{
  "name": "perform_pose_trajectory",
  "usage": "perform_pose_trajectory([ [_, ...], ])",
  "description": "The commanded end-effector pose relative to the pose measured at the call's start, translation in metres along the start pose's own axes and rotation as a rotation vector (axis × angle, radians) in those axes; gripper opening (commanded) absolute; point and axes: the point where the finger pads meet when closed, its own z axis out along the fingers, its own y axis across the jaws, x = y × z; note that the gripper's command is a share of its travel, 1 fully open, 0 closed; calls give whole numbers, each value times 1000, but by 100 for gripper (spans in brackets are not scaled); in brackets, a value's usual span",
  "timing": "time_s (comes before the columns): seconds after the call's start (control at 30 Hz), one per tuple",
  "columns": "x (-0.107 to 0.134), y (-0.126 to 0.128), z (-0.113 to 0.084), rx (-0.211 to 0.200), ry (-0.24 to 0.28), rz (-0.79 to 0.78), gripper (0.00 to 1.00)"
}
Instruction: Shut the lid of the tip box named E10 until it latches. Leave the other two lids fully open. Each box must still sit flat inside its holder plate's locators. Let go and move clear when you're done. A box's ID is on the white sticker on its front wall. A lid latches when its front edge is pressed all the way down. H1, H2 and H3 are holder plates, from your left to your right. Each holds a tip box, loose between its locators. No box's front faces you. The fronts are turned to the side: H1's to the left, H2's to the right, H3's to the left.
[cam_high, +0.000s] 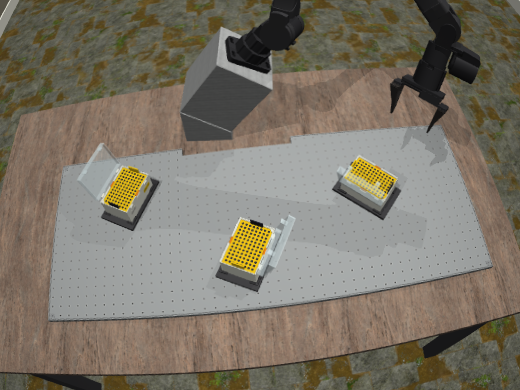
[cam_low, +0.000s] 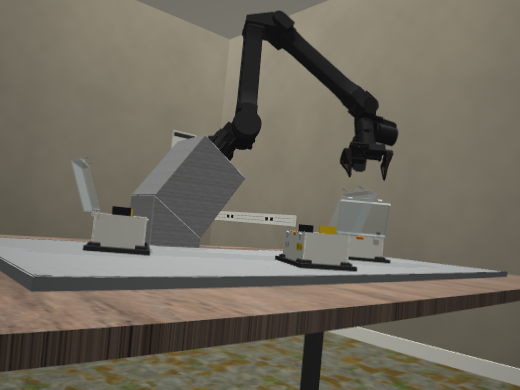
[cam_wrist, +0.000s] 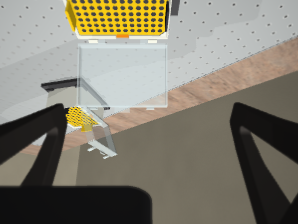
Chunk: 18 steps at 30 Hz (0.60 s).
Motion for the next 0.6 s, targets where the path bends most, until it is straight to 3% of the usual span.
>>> perform_pose_trajectory([
  [0.0,-13,-2,21,-5,-2,9,100],
  [0.2,-29,-4,46,-1,-3,10,100],
  [0.3,-31,-13,46,15,-6,17,100],
  [0.37,-36,-1,60,-5,-1,8,100],
  [0.57,-52,-5,84,1,-4,10,100],
])
